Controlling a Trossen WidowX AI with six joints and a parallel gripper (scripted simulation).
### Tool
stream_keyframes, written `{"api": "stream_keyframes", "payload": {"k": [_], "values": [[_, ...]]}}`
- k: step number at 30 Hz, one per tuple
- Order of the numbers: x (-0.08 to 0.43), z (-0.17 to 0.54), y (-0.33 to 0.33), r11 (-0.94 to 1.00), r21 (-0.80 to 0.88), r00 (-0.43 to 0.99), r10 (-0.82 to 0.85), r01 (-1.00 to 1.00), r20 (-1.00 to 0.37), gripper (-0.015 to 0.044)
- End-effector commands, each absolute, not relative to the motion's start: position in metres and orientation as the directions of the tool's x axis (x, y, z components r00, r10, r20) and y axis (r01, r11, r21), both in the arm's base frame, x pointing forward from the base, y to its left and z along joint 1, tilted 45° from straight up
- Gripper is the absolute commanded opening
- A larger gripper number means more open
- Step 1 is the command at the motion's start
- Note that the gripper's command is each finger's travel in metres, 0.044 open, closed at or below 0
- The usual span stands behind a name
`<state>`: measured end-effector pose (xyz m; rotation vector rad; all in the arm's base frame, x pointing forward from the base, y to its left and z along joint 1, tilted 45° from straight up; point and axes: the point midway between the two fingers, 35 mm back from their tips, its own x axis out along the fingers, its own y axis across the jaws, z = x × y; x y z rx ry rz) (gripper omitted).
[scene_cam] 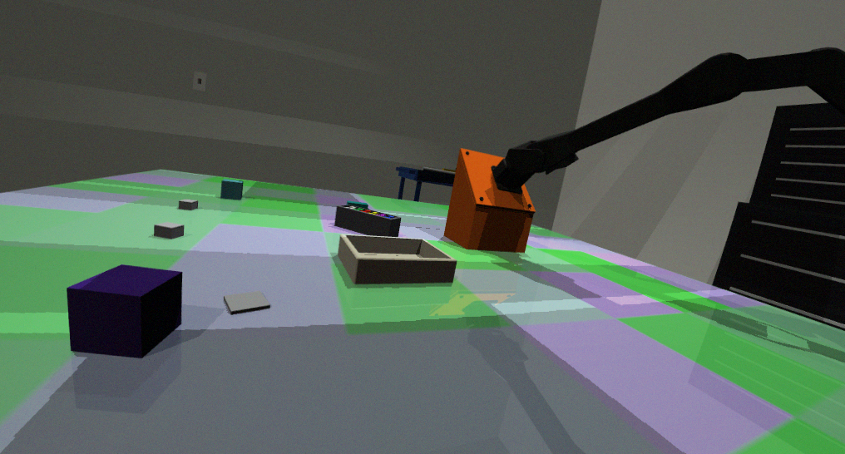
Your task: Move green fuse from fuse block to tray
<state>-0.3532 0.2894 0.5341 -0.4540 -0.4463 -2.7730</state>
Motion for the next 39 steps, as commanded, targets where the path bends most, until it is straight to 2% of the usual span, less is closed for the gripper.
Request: {"api": "stream_keyframes", "payload": {"k": [1,5,13,26,39], "values": [[-0.353,0.534,0.29,-0.909,0.252,-0.907,-0.233,0.331,0.35,0.0374],[-0.336,0.531,0.314,-0.934,0.251,-0.923,-0.157,0.254,0.35,0.0269],[-0.256,0.515,0.398,-0.968,0.243,-0.929,0.152,-0.07,0.337,0.0064],[-0.084,0.475,0.487,-0.786,0.22,-0.741,0.618,-0.577,0.265,0.0064],[0.109,0.401,0.507,-0.4,0.167,-0.389,0.916,-0.901,0.094,0.0064]]}}
